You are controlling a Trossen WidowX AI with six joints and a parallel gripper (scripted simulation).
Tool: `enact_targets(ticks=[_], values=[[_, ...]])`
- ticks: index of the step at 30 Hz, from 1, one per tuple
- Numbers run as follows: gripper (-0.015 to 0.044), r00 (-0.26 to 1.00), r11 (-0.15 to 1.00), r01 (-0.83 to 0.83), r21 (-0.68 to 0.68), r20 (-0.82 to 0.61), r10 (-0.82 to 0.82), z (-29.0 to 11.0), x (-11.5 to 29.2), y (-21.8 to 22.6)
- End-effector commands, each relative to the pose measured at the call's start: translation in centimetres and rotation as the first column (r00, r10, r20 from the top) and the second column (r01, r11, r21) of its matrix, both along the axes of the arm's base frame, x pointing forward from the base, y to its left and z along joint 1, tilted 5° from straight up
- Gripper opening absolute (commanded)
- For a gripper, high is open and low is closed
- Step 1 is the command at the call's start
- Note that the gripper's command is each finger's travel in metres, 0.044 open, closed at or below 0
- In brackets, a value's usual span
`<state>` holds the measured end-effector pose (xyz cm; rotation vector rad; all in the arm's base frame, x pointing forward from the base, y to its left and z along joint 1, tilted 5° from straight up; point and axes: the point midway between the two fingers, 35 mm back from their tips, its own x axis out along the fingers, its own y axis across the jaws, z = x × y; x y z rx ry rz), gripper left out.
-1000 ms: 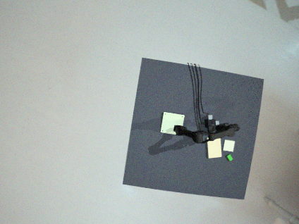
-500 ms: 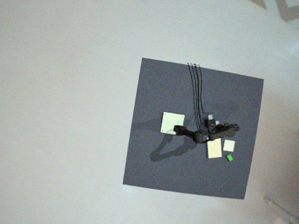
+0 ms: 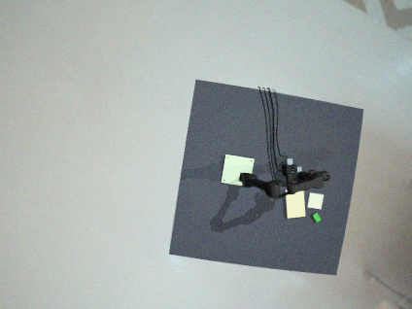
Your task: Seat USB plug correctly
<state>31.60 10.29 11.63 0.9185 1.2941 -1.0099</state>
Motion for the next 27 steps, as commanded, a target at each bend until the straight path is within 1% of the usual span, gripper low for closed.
enact_targets(ticks=[1, 27], values=[[0.0, 1.0, 1.0, 0.0, 0.0, 0.0, 0.0, 0.2, 0.0, 0.0], [0.0, 1.0, 1.0, 0.0, 0.0, 0.0, 0.0, 2.0, 0.0, 0.1]])
